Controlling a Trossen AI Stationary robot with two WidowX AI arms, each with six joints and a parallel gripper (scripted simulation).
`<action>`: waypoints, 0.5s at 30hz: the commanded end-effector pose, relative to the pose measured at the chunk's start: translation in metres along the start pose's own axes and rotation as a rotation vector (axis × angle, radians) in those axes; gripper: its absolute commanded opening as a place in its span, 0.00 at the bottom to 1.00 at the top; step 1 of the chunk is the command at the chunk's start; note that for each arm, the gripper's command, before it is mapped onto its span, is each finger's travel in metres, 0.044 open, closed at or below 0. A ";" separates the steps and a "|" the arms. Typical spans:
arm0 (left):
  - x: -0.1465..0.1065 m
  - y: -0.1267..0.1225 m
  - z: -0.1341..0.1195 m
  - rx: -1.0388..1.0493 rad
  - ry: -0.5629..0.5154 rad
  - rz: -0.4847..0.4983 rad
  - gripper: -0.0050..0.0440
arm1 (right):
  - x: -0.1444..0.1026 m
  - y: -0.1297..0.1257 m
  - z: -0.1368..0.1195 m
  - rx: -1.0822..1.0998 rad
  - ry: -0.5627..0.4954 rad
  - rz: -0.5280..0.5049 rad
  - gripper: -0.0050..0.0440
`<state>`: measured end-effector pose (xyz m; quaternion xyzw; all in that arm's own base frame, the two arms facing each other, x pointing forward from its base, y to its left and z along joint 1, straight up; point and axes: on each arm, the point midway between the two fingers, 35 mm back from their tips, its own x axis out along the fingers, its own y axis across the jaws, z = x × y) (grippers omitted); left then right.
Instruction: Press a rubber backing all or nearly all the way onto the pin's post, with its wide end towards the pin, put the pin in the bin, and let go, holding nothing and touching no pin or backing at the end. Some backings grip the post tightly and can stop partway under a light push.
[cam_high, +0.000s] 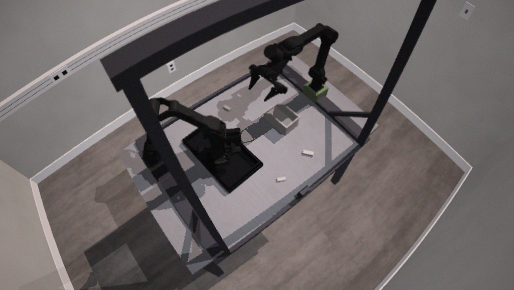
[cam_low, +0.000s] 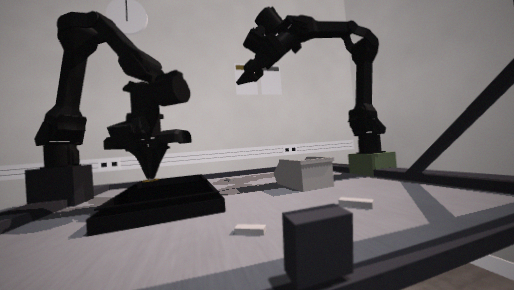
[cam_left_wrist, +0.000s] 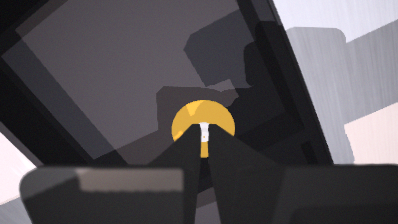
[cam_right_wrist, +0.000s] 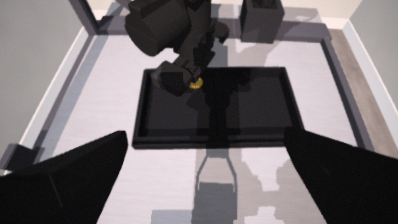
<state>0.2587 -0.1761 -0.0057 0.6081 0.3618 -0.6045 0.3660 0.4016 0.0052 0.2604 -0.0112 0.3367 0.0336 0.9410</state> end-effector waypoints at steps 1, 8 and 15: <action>-0.029 0.005 0.001 0.000 -0.004 0.028 0.00 | -0.008 0.000 0.008 -0.004 -0.027 -0.001 1.00; -0.022 0.013 -0.007 0.000 0.001 0.010 0.00 | -0.014 -0.003 0.001 -0.002 -0.026 -0.005 1.00; -0.024 0.068 -0.055 -0.008 0.019 0.050 0.00 | -0.059 -0.023 -0.034 0.040 -0.047 -0.055 1.00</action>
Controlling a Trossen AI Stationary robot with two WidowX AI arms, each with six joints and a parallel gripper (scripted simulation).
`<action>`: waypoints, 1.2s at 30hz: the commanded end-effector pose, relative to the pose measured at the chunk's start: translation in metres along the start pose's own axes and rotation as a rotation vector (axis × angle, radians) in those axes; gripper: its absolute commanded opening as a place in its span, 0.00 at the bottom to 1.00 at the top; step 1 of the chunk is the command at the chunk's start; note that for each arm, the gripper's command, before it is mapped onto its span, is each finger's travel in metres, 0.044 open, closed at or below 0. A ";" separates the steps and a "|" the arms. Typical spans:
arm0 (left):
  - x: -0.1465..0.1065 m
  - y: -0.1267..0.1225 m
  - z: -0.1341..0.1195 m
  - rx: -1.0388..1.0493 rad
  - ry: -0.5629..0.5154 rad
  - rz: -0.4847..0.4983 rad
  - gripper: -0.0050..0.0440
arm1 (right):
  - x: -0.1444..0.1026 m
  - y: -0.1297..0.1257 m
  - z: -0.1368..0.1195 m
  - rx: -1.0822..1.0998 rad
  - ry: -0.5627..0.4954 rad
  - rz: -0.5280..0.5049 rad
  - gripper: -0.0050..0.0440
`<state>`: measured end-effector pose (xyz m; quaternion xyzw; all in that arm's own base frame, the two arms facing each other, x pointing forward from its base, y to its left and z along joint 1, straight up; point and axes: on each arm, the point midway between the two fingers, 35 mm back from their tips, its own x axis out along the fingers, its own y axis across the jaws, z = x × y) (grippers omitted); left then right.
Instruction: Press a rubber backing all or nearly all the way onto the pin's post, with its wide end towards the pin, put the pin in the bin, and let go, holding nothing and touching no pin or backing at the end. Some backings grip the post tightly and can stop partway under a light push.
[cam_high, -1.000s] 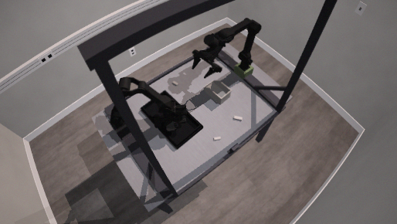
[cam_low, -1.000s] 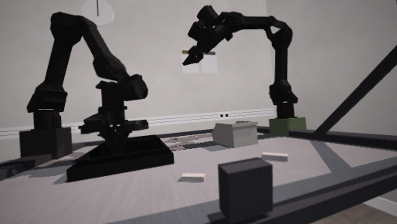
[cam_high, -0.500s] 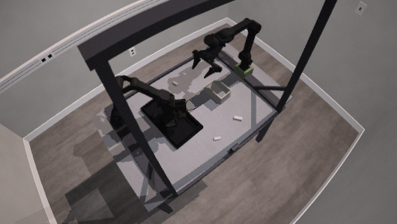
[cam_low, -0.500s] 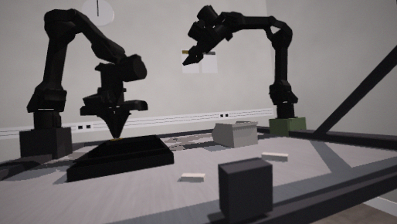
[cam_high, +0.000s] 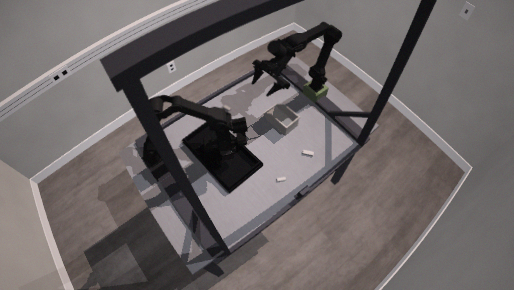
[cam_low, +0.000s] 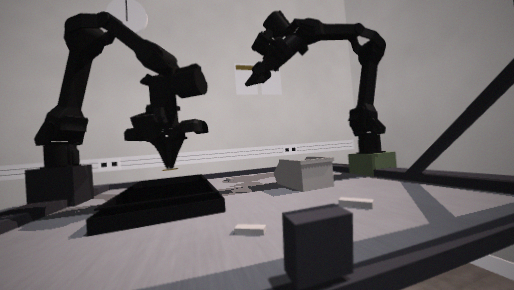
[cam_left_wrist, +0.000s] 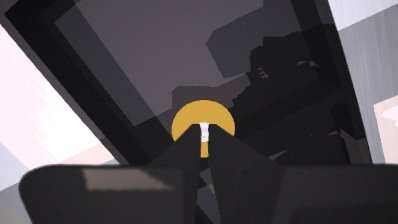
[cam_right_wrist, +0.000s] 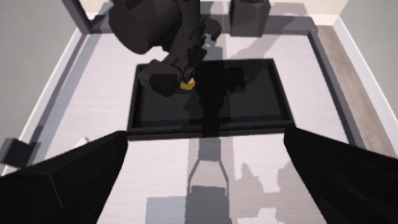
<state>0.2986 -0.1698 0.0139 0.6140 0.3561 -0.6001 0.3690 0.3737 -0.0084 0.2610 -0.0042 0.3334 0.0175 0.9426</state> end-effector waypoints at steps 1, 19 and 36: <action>-0.004 0.046 -0.042 -0.014 0.017 0.040 0.00 | -0.045 -0.017 -0.025 0.026 -0.044 -0.041 1.00; 0.034 0.091 -0.190 -0.006 0.010 0.031 0.00 | -0.102 -0.040 -0.162 0.151 -0.082 -0.201 1.00; 0.047 0.089 -0.216 -0.002 0.004 0.019 0.00 | -0.105 -0.040 -0.195 0.168 -0.122 -0.245 1.00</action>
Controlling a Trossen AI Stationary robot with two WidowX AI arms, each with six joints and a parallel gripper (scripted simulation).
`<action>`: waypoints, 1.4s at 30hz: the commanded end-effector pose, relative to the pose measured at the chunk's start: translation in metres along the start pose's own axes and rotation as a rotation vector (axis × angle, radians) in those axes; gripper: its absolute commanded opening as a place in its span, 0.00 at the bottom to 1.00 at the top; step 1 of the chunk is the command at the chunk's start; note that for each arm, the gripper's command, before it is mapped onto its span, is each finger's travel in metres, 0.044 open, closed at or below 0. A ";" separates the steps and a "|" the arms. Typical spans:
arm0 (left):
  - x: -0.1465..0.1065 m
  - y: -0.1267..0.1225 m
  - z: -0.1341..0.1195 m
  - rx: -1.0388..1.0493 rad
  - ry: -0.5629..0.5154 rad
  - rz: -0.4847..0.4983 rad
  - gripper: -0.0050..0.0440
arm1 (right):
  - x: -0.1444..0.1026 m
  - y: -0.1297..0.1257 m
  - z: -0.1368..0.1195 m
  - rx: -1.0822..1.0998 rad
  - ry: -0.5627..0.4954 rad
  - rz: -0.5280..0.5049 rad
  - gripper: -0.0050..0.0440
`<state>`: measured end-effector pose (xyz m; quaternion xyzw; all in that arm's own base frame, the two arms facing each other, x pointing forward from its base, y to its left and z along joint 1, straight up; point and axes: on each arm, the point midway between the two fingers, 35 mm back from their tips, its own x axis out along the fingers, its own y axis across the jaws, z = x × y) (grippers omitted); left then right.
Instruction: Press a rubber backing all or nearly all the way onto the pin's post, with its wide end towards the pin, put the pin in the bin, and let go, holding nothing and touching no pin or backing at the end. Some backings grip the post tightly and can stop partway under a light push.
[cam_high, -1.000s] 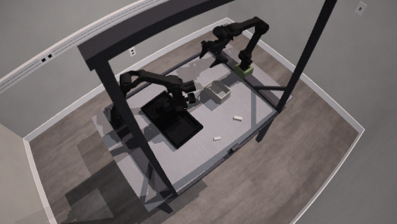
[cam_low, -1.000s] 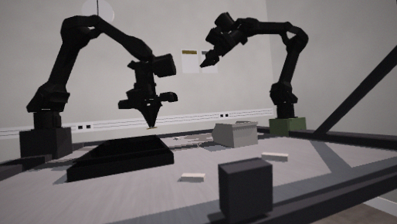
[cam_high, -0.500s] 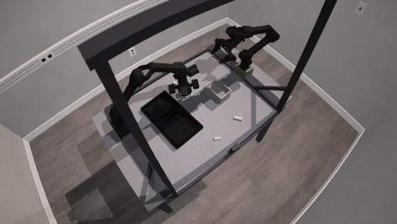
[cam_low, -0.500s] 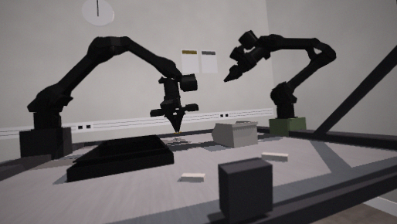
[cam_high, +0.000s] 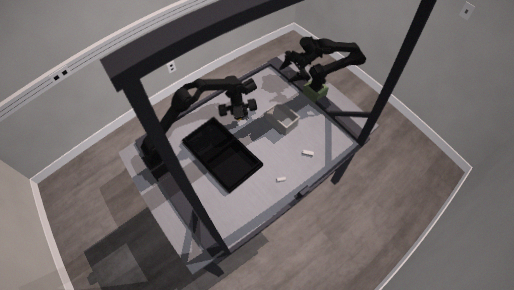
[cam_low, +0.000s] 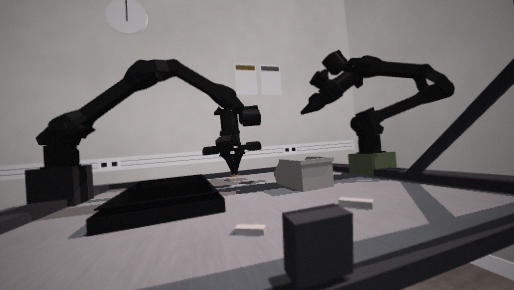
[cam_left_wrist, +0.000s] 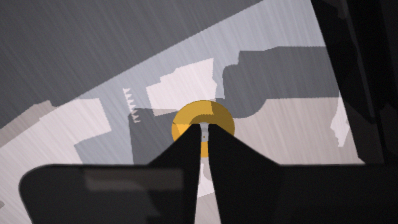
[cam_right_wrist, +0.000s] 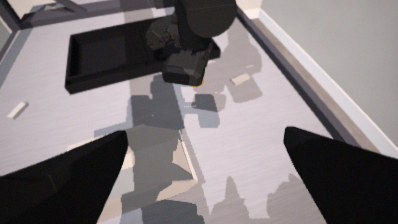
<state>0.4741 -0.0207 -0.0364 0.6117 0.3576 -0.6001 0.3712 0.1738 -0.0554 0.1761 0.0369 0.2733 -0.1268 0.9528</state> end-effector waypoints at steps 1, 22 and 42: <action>-0.003 0.004 -0.001 0.003 0.003 0.011 0.00 | -0.002 -0.001 -0.003 -0.004 -0.002 0.002 1.00; 0.014 0.002 0.000 0.003 0.001 0.006 0.00 | -0.004 -0.001 0.002 -0.003 -0.011 0.000 1.00; 0.024 0.001 0.000 0.003 0.000 0.004 0.00 | -0.004 -0.001 0.002 -0.003 -0.011 0.000 1.00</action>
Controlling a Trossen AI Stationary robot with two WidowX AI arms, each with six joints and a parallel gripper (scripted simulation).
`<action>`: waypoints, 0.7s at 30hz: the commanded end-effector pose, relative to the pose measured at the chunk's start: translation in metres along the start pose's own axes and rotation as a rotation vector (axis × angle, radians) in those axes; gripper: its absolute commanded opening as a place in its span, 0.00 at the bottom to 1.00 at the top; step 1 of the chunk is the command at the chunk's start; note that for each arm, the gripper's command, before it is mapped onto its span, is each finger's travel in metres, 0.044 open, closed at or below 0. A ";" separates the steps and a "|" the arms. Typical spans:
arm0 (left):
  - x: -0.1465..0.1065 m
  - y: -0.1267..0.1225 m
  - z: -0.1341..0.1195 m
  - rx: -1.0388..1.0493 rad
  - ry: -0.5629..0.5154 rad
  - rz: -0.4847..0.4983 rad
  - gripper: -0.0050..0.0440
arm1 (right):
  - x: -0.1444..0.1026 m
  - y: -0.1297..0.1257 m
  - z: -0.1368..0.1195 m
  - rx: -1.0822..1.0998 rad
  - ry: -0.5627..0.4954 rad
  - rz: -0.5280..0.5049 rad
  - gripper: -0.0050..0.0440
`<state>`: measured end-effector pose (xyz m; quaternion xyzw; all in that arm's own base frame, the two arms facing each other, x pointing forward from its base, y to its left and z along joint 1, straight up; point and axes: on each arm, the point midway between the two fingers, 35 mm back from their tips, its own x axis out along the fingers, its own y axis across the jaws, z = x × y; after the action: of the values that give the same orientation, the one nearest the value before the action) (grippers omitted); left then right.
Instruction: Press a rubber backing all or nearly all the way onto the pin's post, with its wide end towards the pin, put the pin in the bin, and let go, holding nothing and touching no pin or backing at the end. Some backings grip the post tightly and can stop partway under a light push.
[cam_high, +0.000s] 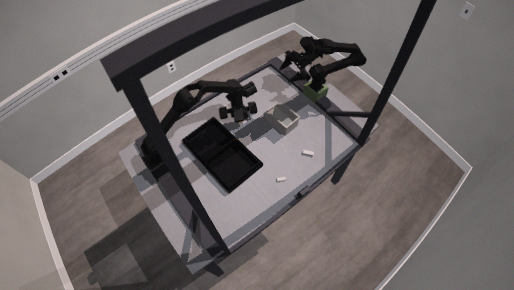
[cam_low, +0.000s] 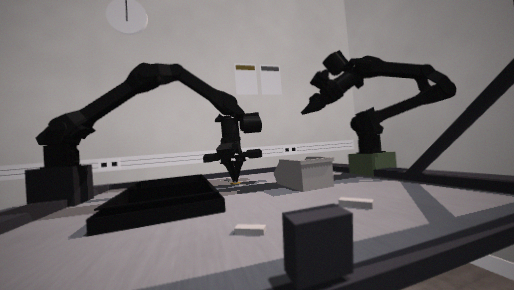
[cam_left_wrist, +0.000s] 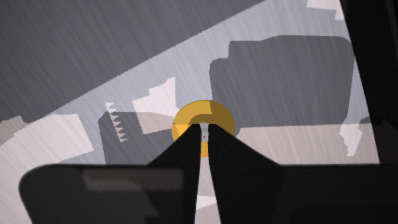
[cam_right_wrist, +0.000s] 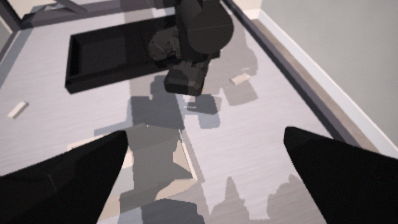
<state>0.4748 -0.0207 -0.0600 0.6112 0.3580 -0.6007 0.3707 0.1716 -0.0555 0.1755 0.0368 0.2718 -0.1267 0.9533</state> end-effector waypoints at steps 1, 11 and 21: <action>-0.001 0.002 0.000 0.003 0.002 0.008 0.00 | -0.002 0.000 0.003 -0.003 -0.008 -0.001 1.00; 0.000 0.002 0.000 0.003 0.002 0.008 0.00 | -0.002 0.000 0.003 -0.003 -0.008 -0.001 1.00; -0.010 0.006 -0.002 0.002 0.013 0.029 0.30 | -0.002 0.000 0.003 -0.003 -0.008 -0.001 1.00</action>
<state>0.4747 -0.0207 -0.0629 0.6108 0.3582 -0.6011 0.3705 0.1716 -0.0555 0.1755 0.0368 0.2718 -0.1267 0.9533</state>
